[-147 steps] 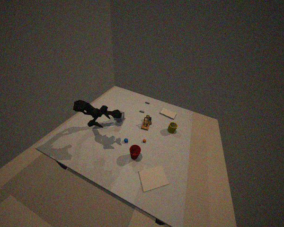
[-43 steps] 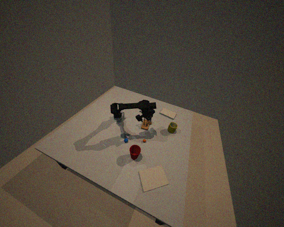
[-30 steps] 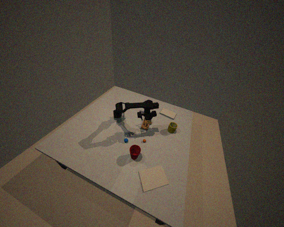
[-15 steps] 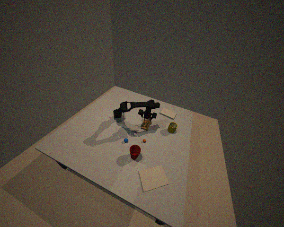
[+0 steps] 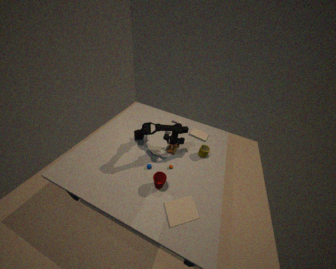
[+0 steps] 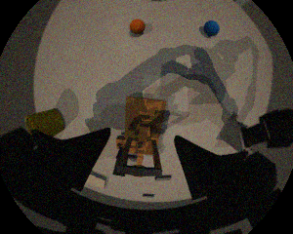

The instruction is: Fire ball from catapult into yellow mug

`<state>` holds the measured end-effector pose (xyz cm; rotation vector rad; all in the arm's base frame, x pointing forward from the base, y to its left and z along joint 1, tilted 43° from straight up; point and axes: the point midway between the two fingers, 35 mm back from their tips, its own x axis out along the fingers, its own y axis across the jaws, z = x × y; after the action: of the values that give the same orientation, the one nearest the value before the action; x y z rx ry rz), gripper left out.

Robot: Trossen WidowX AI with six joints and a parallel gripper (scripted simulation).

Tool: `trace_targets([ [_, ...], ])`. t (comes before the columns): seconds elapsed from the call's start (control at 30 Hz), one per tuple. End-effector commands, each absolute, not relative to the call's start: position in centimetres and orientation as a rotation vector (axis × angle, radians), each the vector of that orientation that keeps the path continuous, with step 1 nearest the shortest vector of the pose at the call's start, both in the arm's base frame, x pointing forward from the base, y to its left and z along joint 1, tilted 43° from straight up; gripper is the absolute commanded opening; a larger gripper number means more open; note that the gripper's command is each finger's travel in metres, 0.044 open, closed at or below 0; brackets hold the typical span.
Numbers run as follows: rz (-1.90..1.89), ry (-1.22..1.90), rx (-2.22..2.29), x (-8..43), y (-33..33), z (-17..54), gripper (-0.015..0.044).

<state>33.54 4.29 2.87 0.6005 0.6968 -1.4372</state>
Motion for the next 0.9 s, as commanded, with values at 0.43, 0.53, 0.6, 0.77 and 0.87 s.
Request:
trace_targets([
  [0.43,-1.437,0.697,0.592,33.6,2.4,0.8,0.044],
  [0.53,-1.437,0.696,0.592,33.6,2.1,0.5,0.044],
  [0.6,-1.437,0.696,0.592,33.6,1.8,0.2,0.044],
  [0.77,-1.437,0.696,0.591,33.6,1.3,-0.3,0.044],
  [0.87,-1.438,0.695,0.591,33.5,1.0,-0.7,0.044],
])
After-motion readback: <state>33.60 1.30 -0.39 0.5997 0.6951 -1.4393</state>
